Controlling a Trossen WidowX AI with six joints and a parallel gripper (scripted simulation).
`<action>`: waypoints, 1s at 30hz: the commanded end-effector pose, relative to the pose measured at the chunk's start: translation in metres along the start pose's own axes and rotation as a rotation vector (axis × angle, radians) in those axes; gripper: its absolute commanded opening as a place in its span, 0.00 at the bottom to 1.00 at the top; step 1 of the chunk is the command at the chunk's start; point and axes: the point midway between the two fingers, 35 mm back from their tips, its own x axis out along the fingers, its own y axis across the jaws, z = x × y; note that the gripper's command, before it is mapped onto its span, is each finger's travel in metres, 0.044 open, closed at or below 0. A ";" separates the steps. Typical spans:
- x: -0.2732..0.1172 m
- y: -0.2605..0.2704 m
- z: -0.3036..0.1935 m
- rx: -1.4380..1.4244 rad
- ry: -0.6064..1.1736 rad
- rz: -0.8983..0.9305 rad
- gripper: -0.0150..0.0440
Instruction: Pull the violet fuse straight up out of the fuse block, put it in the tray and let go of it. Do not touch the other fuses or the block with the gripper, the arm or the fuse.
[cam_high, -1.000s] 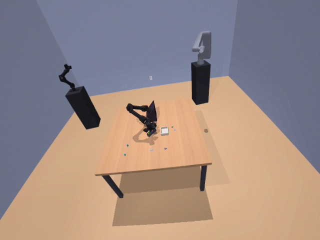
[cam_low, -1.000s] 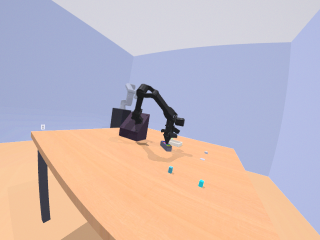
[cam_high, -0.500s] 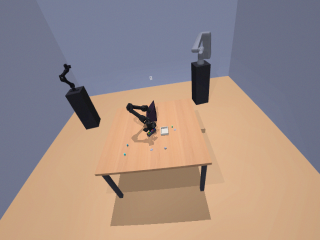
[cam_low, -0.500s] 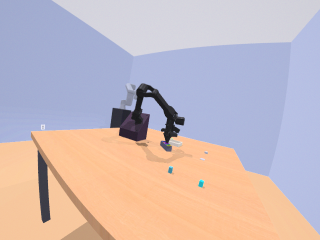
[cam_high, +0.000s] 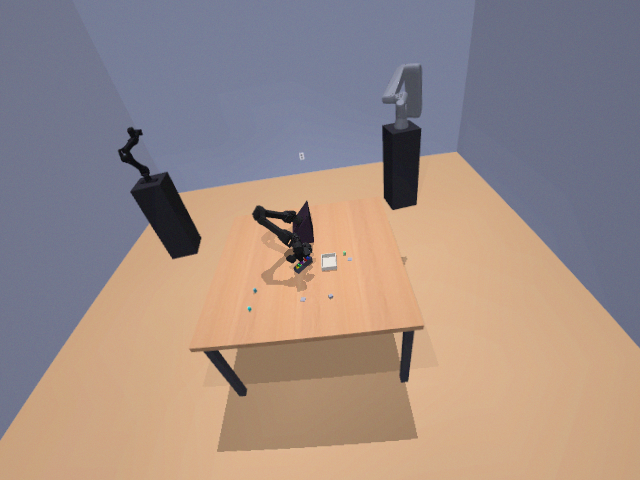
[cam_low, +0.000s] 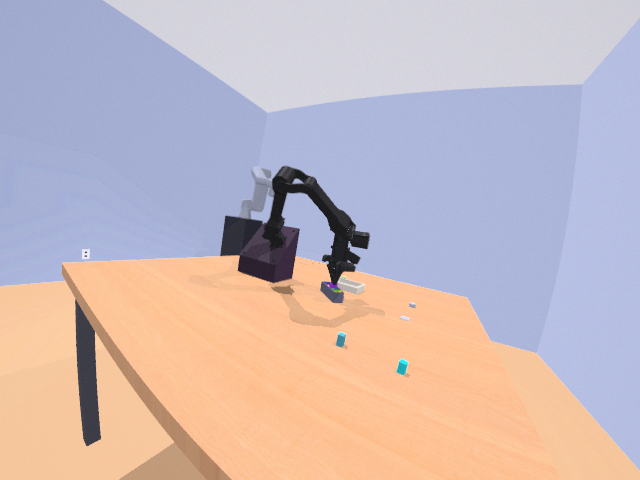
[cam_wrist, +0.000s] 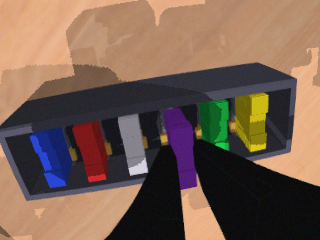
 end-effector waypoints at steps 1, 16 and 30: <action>-0.002 -0.001 0.001 0.005 -0.003 0.002 0.25; -0.010 -0.001 0.001 0.005 -0.002 0.002 0.25; -0.017 0.000 0.000 0.004 -0.001 0.001 0.25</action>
